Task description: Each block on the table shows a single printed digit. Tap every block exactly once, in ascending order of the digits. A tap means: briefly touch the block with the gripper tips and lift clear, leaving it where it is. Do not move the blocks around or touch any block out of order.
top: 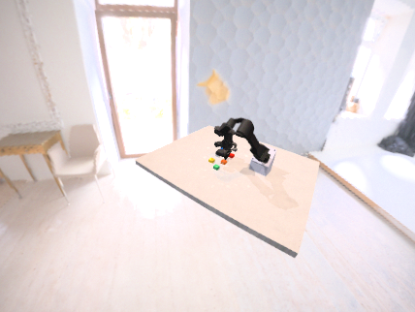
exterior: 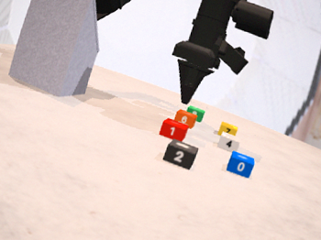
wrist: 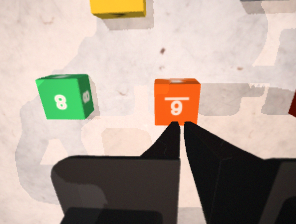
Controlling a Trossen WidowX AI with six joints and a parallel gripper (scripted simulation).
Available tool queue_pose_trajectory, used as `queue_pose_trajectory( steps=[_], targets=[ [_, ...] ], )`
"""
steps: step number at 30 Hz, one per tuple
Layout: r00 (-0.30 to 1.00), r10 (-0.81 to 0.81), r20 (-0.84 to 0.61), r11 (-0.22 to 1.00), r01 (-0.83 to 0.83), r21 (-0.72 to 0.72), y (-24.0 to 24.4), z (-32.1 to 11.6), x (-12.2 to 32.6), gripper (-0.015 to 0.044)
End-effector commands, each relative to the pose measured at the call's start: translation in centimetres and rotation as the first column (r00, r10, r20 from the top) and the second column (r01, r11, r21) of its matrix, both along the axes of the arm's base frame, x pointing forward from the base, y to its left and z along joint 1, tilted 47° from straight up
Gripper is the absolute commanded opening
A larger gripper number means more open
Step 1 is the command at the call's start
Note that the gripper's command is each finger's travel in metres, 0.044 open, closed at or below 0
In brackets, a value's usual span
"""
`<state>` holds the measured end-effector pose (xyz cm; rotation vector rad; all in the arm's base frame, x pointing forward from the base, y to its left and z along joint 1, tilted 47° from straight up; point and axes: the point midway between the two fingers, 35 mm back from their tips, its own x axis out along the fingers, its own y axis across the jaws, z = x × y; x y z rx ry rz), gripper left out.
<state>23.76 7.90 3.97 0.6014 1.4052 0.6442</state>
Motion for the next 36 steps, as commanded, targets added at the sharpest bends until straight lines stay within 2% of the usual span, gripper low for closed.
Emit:
queue_pose_trajectory(
  steps=[1, 14, 24, 29, 36],
  targets=[
    [1.0, -0.002, -0.003, 1.0, 0.002, 0.008, 0.6, -0.5, 0.0, 0.002],
    [1.0, -0.002, -0.003, 1.0, 0.002, 0.009, 1.5, -1.2, 0.0, 0.002],
    [1.0, -0.003, -0.003, 1.0, 0.003, 0.004, -1.5, 1.5, 0.0, 0.002],
    [1.0, -0.003, -0.004, 1.0, 0.003, 0.004, -6.5, 6.1, -0.5, 0.002],
    [1.0, -0.002, -0.004, 1.0, 0.002, 0.005, -6.6, 6.3, -0.6, 0.002]
  ],
)
